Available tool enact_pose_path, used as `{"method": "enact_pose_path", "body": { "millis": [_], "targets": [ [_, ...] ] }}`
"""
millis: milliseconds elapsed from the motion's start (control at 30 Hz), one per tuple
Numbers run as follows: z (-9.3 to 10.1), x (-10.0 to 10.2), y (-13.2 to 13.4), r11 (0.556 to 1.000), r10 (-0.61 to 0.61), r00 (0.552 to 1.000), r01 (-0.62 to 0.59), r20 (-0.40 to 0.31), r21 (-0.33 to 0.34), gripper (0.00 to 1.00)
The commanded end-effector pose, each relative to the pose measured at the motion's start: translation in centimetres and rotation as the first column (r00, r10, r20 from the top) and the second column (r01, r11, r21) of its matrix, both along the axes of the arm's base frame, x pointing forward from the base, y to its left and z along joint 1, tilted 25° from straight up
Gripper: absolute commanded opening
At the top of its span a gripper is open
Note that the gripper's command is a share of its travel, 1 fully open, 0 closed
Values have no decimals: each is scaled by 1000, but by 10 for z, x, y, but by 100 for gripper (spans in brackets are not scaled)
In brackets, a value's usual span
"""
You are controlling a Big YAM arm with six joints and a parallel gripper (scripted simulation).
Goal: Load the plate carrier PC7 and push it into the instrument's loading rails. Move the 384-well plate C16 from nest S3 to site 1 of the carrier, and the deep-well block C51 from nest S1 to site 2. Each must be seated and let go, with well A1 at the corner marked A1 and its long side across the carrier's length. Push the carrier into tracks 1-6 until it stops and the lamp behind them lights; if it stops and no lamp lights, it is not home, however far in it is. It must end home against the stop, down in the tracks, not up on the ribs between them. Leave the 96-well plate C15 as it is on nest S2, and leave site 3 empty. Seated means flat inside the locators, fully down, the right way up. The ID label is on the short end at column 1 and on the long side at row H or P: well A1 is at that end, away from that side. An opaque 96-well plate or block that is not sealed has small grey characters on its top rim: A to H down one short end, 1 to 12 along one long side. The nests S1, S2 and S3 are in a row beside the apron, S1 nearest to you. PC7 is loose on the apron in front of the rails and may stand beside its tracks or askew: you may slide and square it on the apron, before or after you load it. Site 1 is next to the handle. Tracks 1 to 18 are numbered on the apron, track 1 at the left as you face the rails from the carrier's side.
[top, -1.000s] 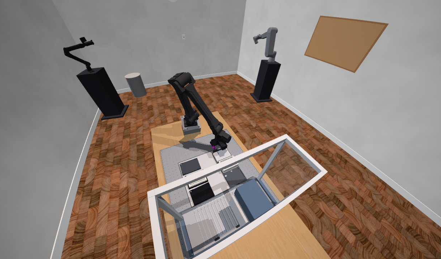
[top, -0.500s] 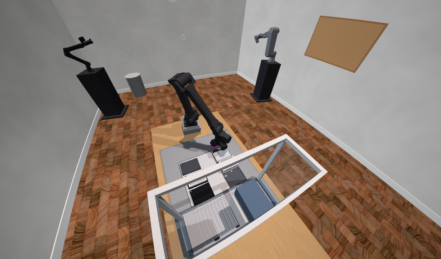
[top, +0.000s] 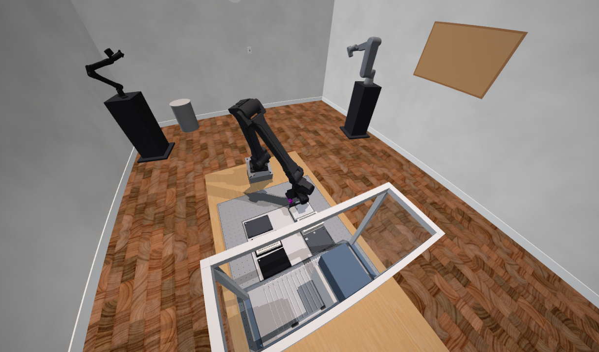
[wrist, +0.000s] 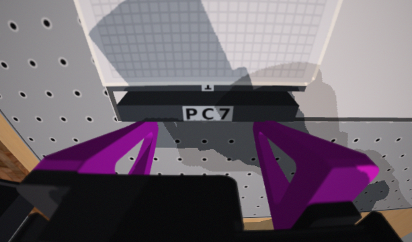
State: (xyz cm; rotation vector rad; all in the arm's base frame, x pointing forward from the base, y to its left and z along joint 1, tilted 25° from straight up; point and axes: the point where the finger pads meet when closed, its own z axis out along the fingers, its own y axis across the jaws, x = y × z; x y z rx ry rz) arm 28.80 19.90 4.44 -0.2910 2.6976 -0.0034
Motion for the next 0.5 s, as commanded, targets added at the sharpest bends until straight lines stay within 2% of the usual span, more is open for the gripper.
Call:
{"method": "enact_pose_path", "body": {
  "millis": [0,467],
  "targets": [
    [17,24,9,1000,-9,999,8,38,21,80],
    [20,30,10,1000,-10,999,9,43,23,80]
  ]
}}
